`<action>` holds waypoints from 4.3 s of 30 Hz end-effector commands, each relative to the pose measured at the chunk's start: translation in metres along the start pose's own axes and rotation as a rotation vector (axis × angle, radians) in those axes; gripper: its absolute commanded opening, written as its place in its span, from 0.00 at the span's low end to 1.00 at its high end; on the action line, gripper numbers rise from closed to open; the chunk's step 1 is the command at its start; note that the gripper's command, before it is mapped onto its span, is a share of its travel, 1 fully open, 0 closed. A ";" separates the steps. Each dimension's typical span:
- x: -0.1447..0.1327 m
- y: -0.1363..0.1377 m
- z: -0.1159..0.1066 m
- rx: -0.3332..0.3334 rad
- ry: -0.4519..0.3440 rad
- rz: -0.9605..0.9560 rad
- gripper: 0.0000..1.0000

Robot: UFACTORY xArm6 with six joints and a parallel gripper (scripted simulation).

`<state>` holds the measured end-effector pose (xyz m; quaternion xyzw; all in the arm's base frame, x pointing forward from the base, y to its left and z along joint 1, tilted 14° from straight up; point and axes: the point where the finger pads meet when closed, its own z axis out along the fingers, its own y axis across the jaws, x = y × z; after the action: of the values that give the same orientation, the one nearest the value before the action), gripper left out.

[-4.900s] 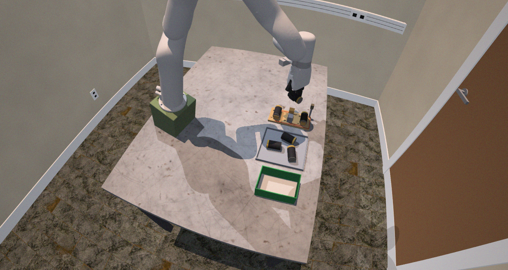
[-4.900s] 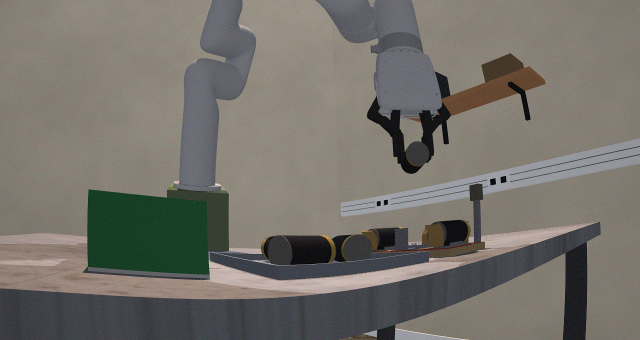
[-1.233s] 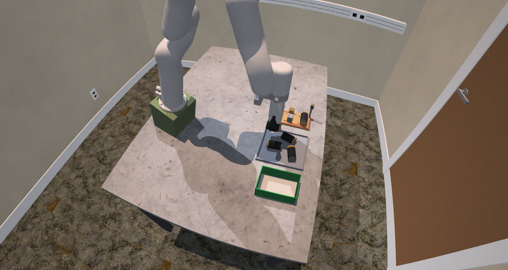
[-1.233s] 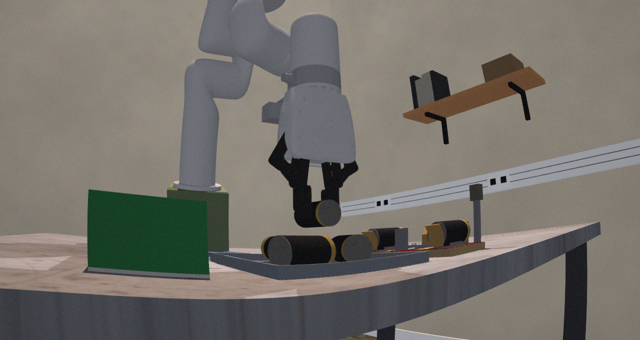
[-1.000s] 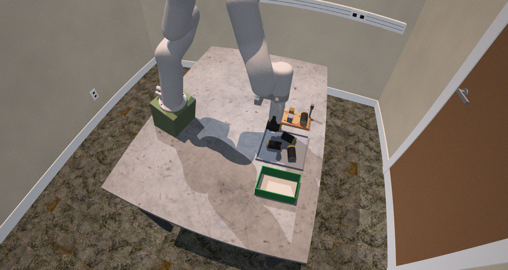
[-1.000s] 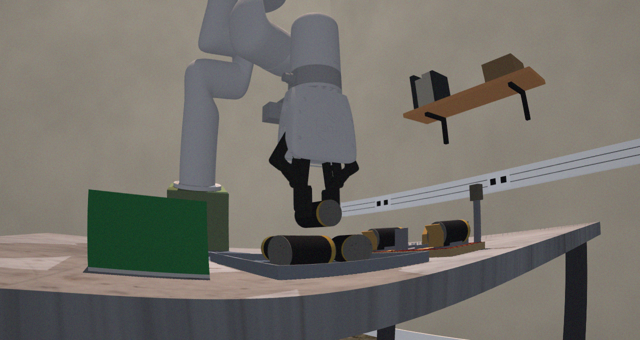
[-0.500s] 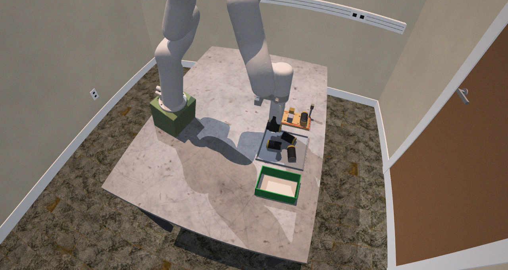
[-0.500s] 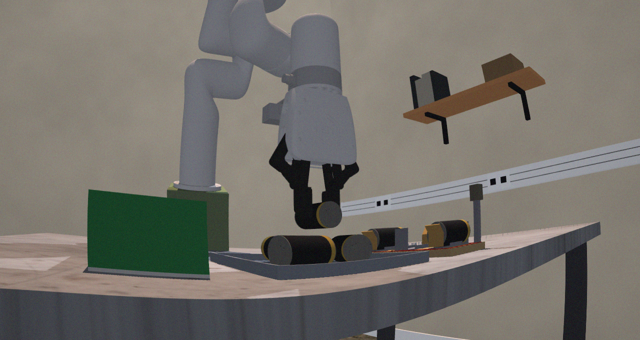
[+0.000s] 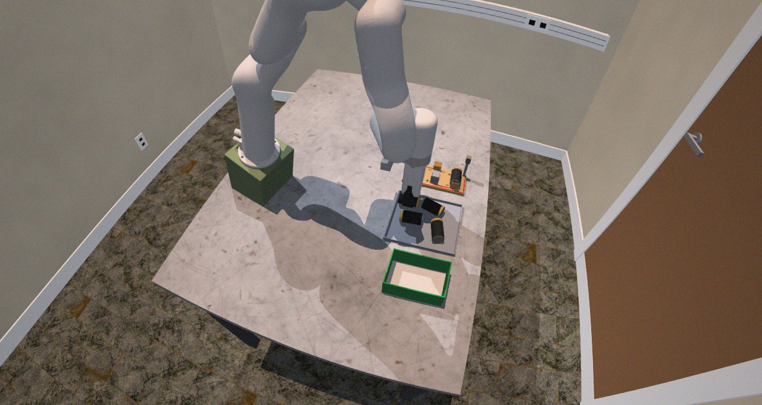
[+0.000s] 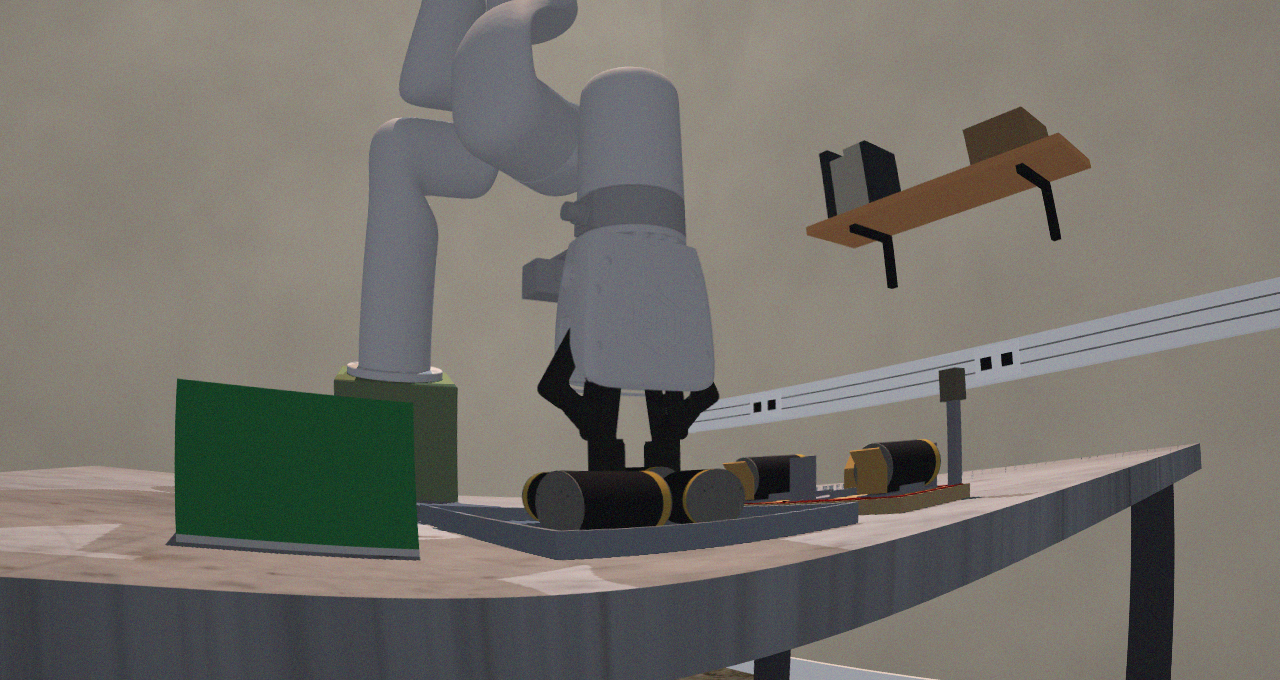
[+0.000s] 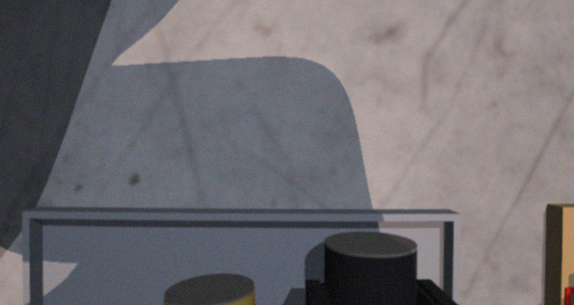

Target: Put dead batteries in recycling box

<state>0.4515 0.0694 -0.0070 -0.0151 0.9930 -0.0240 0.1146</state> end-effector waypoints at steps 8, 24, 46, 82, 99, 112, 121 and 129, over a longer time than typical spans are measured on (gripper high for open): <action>-0.002 0.000 0.001 0.003 -0.007 0.000 0.28; -0.002 0.000 0.001 0.003 -0.007 0.000 0.51; -0.002 0.000 -0.046 0.003 -0.007 0.000 0.51; -0.018 -0.058 -0.121 0.003 -0.007 0.000 0.51; -0.018 -0.058 -0.121 0.003 -0.007 -0.064 0.51; -0.018 -0.059 -0.093 0.003 -0.007 -0.064 0.51; -0.018 -0.059 -0.043 0.003 -0.007 -0.064 0.51; -0.018 -0.059 -0.043 0.003 -0.007 -0.064 0.51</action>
<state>0.4591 0.0133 0.0422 -0.0469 0.9918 -0.0287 0.1156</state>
